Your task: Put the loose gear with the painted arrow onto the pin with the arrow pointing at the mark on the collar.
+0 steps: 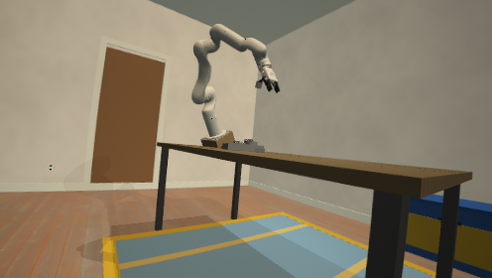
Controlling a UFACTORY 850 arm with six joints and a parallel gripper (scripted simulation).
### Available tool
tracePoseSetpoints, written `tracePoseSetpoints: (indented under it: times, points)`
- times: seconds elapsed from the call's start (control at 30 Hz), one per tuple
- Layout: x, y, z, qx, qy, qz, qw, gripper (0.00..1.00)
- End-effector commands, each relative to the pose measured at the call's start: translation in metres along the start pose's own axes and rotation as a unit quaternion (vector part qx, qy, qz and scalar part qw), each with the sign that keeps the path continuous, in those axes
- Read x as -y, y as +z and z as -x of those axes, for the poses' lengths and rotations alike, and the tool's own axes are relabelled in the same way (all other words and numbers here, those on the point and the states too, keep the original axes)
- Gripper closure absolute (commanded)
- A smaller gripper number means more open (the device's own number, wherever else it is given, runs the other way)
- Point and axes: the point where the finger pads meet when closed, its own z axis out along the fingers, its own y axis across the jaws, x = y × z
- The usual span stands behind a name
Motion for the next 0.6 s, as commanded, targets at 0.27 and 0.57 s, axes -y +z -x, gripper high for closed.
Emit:
tracePoseSetpoints:
  times: [0.27,0.57]
  points:
    - [0.06,0.101,-0.154,-0.136,-0.164,-0.033,0.977,0.0]
    - [0.092,0.142,-0.266,-0.205,-0.248,-0.024,0.947,0.0]
